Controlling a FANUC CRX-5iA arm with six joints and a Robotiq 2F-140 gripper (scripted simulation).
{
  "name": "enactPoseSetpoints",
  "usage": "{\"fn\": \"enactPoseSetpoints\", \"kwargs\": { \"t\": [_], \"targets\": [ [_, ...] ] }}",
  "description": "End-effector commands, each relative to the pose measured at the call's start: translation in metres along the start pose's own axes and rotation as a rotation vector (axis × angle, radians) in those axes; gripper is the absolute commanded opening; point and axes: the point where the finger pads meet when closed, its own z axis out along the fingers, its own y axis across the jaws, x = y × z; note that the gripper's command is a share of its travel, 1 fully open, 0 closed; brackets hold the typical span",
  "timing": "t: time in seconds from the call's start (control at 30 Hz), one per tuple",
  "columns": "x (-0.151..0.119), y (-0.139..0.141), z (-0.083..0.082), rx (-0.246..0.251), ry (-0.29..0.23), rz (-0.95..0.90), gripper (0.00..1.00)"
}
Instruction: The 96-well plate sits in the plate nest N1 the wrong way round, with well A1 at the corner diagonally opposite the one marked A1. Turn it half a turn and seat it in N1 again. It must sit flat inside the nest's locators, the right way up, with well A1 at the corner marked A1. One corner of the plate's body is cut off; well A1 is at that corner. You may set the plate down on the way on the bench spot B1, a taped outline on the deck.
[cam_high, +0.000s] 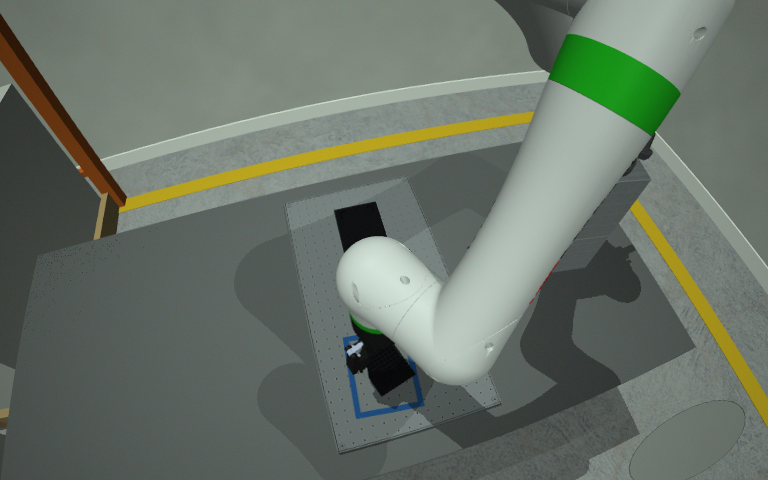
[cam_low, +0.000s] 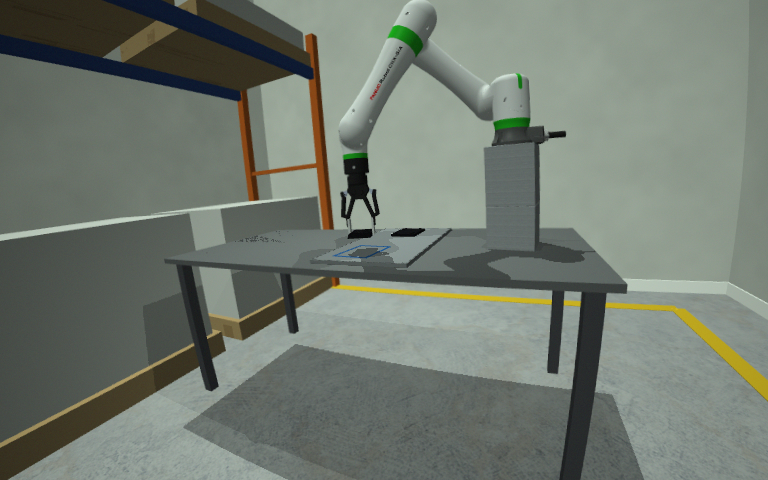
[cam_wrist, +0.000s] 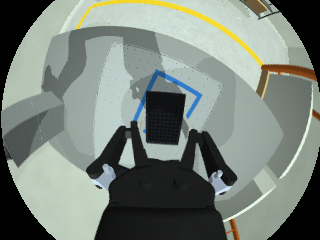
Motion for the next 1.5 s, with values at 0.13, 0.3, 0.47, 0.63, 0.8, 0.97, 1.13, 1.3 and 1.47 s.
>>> {"fn": "enactPoseSetpoints", "kwargs": {
  "t": [0.13, 0.3, 0.47, 0.63, 0.8, 0.97, 1.13, 1.3, 1.47],
  "targets": [
    [-0.024, -0.011, -0.001, -0.001, -0.001, 0.261, 0.0],
    [-0.039, -0.018, -0.001, -0.001, -0.001, 0.428, 0.0],
    [-0.048, -0.022, -0.002, -0.001, -0.001, 0.528, 0.0],
    [-0.063, -0.029, -0.002, -0.001, -0.001, 0.694, 0.0],
    [-0.078, -0.037, -0.003, -0.001, -0.001, 0.861, 0.0],
    [-0.087, -0.041, -0.003, -0.001, -0.001, 0.961, 0.0],
    [-0.102, -0.048, -0.004, -0.002, -0.001, 1.128, 0.0],
    [-0.117, -0.055, -0.004, -0.002, -0.001, 1.294, 0.0],
    [-0.132, -0.062, -0.005, -0.002, -0.001, 1.461, 0.0]
  ]
}}
